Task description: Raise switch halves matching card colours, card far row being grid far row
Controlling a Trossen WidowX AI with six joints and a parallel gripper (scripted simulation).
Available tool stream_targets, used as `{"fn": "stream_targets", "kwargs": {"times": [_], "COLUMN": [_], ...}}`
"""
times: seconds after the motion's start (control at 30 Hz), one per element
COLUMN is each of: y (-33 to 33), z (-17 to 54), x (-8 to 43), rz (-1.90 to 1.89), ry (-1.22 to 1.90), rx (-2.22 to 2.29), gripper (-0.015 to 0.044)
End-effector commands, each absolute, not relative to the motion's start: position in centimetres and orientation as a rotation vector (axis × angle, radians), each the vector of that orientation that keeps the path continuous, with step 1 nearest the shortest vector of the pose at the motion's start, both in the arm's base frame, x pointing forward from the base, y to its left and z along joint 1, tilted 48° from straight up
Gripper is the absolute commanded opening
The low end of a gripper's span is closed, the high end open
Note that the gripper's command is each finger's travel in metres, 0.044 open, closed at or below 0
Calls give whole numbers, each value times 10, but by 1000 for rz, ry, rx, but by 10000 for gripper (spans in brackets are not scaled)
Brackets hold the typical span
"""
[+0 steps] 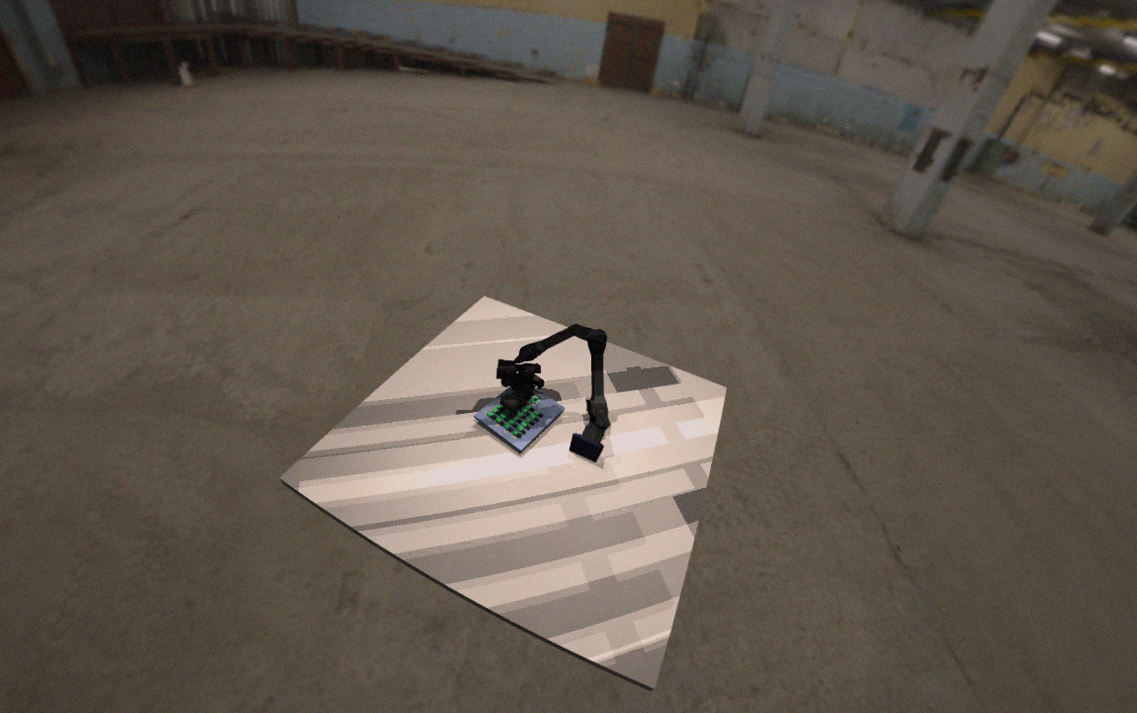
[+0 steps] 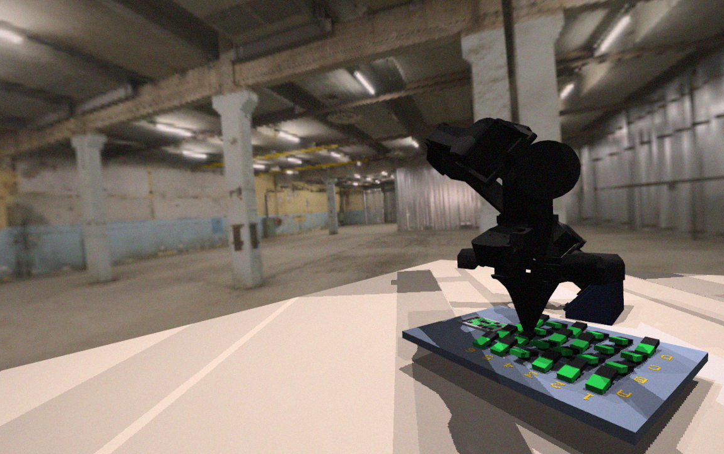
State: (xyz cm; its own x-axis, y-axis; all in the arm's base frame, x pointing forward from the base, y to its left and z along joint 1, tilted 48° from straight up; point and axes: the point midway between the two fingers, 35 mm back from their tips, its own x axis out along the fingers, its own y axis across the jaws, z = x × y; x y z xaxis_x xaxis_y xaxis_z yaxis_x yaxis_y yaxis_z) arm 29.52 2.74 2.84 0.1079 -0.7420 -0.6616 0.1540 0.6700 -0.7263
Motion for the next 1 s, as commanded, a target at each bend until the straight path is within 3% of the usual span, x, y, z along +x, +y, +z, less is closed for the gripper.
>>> {"fn": "stream_targets", "kwargs": {"times": [0.0,0.97], "y": [27,24], "z": [28,26], "x": [296,296], "rz": [-712,-712], "ry": [1303,1303], "rx": [-565,-566], "gripper": [0,0]}}
